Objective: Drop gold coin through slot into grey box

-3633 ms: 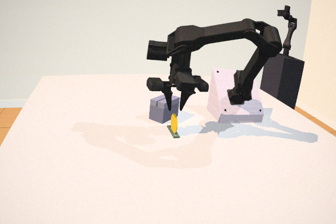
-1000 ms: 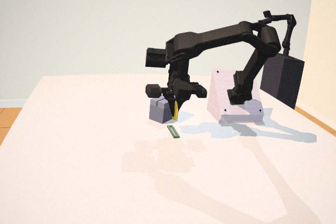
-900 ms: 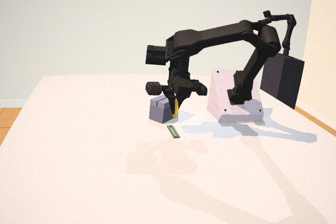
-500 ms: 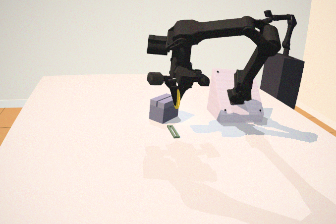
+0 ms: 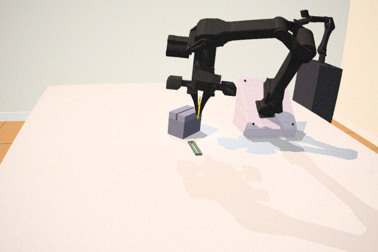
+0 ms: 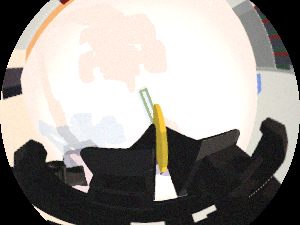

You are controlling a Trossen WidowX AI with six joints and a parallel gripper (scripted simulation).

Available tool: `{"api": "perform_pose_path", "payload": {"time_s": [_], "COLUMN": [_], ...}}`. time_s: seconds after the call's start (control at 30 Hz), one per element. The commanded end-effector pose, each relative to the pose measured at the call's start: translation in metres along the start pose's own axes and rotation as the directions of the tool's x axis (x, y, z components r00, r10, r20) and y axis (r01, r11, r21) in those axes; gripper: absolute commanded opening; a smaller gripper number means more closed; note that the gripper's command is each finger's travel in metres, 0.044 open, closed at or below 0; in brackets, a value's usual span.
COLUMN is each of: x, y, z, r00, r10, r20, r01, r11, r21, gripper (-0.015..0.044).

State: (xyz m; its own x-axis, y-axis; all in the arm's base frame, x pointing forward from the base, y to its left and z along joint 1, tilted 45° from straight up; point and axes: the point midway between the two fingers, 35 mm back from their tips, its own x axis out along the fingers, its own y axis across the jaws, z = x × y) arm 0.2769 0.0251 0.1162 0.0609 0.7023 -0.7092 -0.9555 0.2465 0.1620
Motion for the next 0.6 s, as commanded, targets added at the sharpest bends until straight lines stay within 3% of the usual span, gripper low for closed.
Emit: {"api": "perform_pose_path", "payload": {"time_s": [0.0, 0.4, 0.57], "x": [-0.0005, -0.0009, -0.0009], "y": [-0.0007, -0.0025, -0.0026], "z": [-0.0009, -0.0020, -0.0020], "r00": [1.000, 1.000, 1.000], "r10": [0.001, 0.001, 0.001], "r20": [-0.005, -0.005, -0.005], "r01": [0.000, 0.002, 0.002], "r11": [0.991, 0.858, 0.846], "r21": [0.132, 0.514, 0.533], "gripper": [0.0000, 0.0000, 0.0000]}}
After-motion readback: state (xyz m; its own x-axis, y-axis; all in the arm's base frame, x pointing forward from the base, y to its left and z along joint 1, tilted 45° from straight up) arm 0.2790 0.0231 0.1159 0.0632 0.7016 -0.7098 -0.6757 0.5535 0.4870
